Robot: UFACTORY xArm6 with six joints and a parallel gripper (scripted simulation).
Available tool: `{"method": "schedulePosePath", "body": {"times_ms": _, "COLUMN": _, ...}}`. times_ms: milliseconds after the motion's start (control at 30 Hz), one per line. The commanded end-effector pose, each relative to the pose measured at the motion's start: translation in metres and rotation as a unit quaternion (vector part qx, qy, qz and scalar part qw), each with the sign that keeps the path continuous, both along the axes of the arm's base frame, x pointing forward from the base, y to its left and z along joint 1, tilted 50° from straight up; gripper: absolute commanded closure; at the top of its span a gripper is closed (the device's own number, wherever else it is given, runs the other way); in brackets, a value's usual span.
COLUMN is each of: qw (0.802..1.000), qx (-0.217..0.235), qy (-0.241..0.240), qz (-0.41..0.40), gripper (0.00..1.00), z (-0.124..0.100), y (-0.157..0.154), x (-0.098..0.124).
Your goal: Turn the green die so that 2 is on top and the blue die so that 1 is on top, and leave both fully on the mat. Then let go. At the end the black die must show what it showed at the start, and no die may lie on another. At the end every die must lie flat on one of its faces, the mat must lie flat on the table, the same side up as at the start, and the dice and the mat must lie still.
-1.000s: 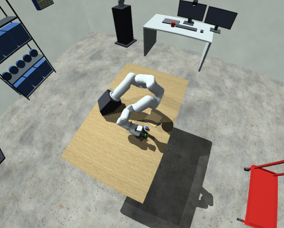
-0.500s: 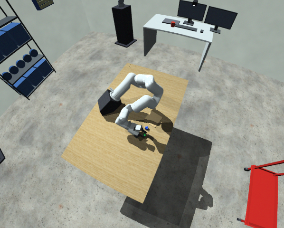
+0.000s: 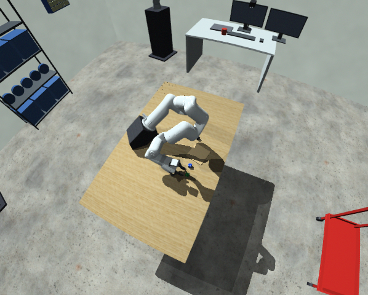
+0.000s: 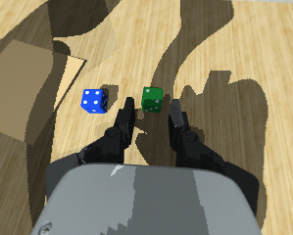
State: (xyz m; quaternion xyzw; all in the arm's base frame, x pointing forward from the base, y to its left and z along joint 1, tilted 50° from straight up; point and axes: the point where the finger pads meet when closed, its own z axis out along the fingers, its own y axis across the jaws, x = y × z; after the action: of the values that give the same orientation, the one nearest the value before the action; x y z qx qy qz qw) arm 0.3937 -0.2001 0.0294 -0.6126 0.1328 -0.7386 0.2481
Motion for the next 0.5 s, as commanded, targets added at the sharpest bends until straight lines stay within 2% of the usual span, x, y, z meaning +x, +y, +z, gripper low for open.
{"method": "schedulePosePath", "body": {"times_ms": 0, "qw": 1.000, "qx": -0.001, "qy": -0.001, "qz": -0.001, "gripper": 0.58, "z": 0.001, "y": -0.001, "x": -0.001}}
{"method": "schedulePosePath", "body": {"times_ms": 300, "qw": 1.000, "qx": -0.001, "qy": -0.001, "qz": -0.001, "gripper": 0.58, "z": 0.011, "y": -0.009, "x": -0.010}}
{"method": "schedulePosePath", "body": {"times_ms": 467, "qw": 1.000, "qx": -0.001, "qy": -0.001, "qz": -0.001, "gripper": 0.58, "z": 0.025, "y": -0.021, "x": -0.023}}
